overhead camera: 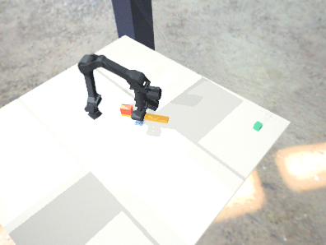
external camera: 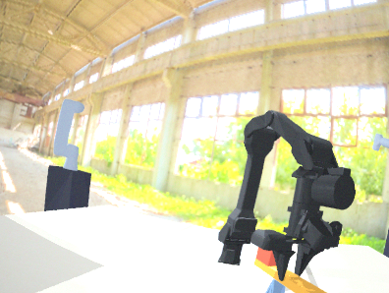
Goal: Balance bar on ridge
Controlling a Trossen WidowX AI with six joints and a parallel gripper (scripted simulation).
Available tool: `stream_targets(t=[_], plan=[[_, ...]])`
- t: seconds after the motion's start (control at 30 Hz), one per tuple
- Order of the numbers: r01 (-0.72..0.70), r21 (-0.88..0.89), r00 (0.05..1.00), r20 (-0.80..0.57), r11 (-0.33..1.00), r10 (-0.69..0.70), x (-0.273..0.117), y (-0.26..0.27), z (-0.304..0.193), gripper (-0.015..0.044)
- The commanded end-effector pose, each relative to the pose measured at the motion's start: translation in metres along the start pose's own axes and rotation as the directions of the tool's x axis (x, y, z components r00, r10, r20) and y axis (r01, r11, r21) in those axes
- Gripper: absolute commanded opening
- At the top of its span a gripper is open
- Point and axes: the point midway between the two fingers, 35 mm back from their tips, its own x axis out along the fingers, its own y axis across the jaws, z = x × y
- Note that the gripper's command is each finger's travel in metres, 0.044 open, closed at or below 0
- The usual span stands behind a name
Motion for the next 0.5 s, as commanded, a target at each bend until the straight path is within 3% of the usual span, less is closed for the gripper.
stream_targets(t=[0.0,0.47], plan=[[0.000,0.000,1.000,0.000,1.000,0.000,0.0000,0.0000,0.0000,0.0173],[0.000,0.000,1.000,0.000,1.000,0.000,0.0000,0.0000,0.0000,0.0185]])
